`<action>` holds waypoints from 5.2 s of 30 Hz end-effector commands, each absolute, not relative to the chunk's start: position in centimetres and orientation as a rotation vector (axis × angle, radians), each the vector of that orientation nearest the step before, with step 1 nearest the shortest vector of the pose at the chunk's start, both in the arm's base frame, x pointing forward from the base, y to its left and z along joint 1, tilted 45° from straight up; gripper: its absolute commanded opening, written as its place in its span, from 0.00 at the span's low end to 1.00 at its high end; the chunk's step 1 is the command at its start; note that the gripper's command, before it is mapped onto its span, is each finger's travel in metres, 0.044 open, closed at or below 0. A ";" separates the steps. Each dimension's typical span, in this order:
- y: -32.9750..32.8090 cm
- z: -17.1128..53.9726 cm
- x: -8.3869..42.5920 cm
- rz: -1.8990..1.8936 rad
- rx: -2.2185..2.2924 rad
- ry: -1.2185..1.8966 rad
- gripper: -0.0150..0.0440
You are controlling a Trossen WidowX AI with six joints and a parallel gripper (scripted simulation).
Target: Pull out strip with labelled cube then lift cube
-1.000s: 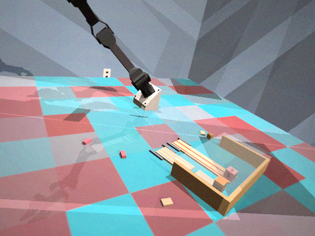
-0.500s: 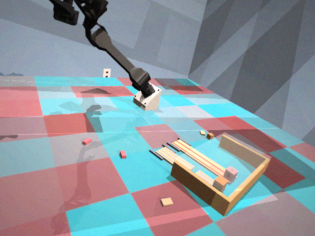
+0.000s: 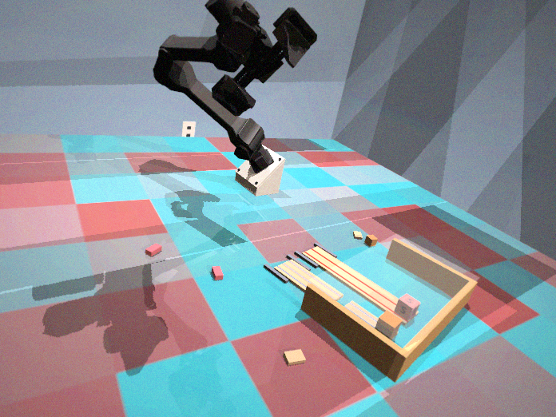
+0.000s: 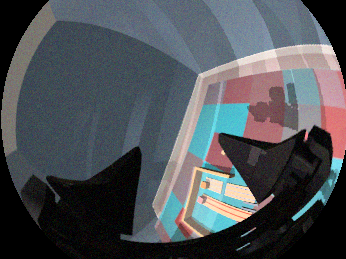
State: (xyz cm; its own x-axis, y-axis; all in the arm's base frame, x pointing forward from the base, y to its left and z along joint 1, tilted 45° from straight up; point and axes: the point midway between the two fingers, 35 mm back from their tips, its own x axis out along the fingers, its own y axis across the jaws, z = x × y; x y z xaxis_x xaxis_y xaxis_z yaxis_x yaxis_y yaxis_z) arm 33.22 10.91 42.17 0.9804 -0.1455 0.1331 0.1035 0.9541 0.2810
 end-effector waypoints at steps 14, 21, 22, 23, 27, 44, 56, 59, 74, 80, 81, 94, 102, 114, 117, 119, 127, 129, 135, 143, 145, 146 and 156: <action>16.3 15.5 28.2 -0.089 -0.666 0.363 0.93; 16.0 13.6 27.2 -0.079 -0.770 0.390 0.93; 16.0 13.6 27.2 -0.079 -0.770 0.390 0.93; 16.0 13.6 27.2 -0.079 -0.770 0.390 0.93; 16.0 13.6 27.2 -0.079 -0.770 0.390 0.93; 12.7 10.3 34.3 -0.182 -0.937 0.943 0.35; 8.1 8.5 35.7 -0.275 -0.930 1.369 0.25; 8.1 8.4 35.8 -0.275 -0.930 1.369 0.25; 6.6 6.7 36.5 -0.274 -0.929 1.369 0.25; 5.9 6.0 36.8 -0.274 -0.930 1.368 0.25; 5.8 5.9 36.8 -0.274 -0.930 1.368 0.25; 4.3 4.5 37.4 -0.276 -0.931 1.368 0.25; 3.5 3.7 37.7 -0.277 -0.932 1.367 0.25; 3.4 3.7 37.7 -0.277 -0.932 1.367 0.25; 3.4 3.7 37.7 -0.277 -0.932 1.367 0.25; 3.4 3.7 37.7 -0.277 -0.932 1.367 0.25; 3.4 3.6 37.7 -0.277 -0.932 1.367 0.25; 3.4 3.6 37.7 -0.277 -0.932 1.367 0.25; 3.3 3.6 37.8 -0.277 -0.932 1.367 0.25; 3.3 3.5 37.8 -0.277 -0.932 1.367 0.25; 3.3 3.5 37.8 -0.277 -0.932 1.367 0.25; 3.3 3.5 37.8 -0.277 -0.932 1.367 0.25; 2.8 3.6 36.7 -0.277 -0.932 1.368 0.25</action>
